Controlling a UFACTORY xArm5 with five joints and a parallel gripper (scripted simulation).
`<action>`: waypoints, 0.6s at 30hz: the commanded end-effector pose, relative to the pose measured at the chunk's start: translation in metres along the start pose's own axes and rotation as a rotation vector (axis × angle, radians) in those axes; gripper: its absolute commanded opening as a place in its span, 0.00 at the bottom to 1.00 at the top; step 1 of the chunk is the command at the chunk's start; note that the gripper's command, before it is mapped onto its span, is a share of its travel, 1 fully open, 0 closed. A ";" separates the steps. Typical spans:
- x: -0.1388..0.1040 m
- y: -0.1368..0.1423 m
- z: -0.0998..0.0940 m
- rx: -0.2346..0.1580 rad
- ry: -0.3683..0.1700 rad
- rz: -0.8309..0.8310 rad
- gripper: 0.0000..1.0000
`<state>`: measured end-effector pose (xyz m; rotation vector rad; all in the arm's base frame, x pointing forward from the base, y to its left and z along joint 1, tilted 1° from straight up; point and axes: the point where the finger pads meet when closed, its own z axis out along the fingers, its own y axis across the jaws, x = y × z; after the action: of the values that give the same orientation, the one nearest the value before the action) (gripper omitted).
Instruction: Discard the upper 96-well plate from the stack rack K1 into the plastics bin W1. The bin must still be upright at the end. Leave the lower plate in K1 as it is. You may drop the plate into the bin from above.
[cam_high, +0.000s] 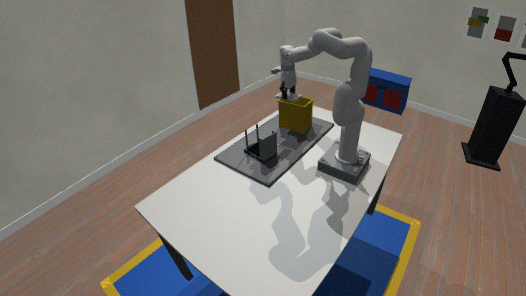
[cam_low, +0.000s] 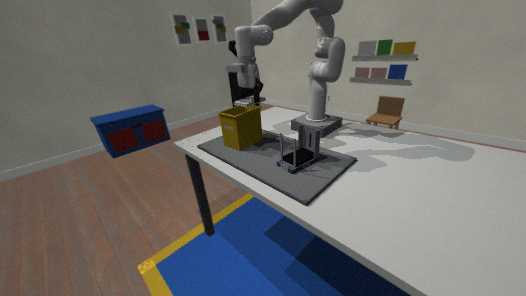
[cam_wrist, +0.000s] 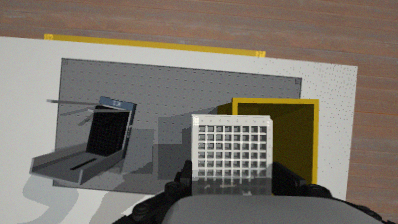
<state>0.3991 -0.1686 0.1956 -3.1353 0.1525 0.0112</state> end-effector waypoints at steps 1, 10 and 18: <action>0.001 0.017 0.000 -0.001 0.003 0.000 0.00; 0.000 0.044 0.002 0.000 0.002 0.000 0.00; -0.001 0.067 0.003 0.001 0.001 0.000 0.00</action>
<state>0.3923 -0.2211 0.1918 -3.1335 0.1524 0.0139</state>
